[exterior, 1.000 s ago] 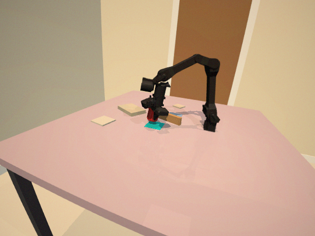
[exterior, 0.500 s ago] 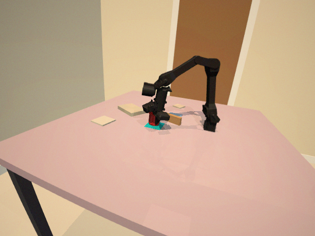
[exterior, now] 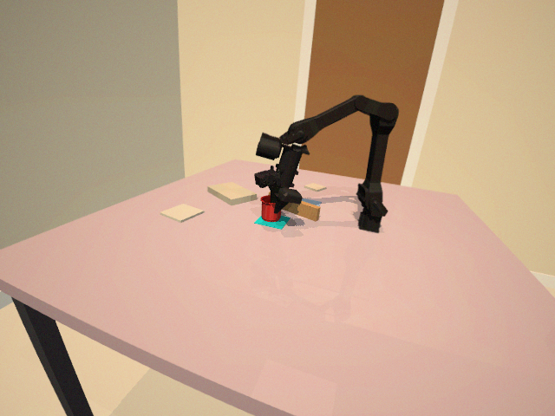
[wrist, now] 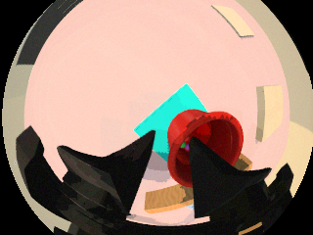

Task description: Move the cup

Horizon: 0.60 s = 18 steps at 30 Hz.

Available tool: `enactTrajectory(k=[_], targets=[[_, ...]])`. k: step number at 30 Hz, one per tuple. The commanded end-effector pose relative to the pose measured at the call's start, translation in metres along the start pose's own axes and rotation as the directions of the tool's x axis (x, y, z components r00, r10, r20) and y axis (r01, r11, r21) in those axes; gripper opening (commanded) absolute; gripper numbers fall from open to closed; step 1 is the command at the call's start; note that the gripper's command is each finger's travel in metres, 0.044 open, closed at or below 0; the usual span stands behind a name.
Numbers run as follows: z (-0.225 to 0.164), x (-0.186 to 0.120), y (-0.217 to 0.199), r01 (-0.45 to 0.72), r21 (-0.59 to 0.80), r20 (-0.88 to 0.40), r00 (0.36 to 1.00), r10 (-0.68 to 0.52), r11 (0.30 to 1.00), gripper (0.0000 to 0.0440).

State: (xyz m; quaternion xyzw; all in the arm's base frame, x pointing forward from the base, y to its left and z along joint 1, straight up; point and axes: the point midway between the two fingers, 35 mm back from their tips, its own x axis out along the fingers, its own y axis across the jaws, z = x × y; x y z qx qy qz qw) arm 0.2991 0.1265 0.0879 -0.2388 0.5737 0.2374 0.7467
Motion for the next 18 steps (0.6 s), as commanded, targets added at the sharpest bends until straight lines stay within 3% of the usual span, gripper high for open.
enactTrajectory(k=[1, 13, 18], targets=[[-0.001, -0.010, 0.002, -0.008, -0.003, 0.027, 1.000, 0.008, 1.000, 0.0185], [0.001, -0.040, 0.003, -0.011, 0.011, 0.109, 0.994, 0.010, 1.000, 0.0254], [0.005, -0.057, 0.000, 0.000, 0.015, 0.154, 0.988, -0.002, 1.000, 0.0313]])
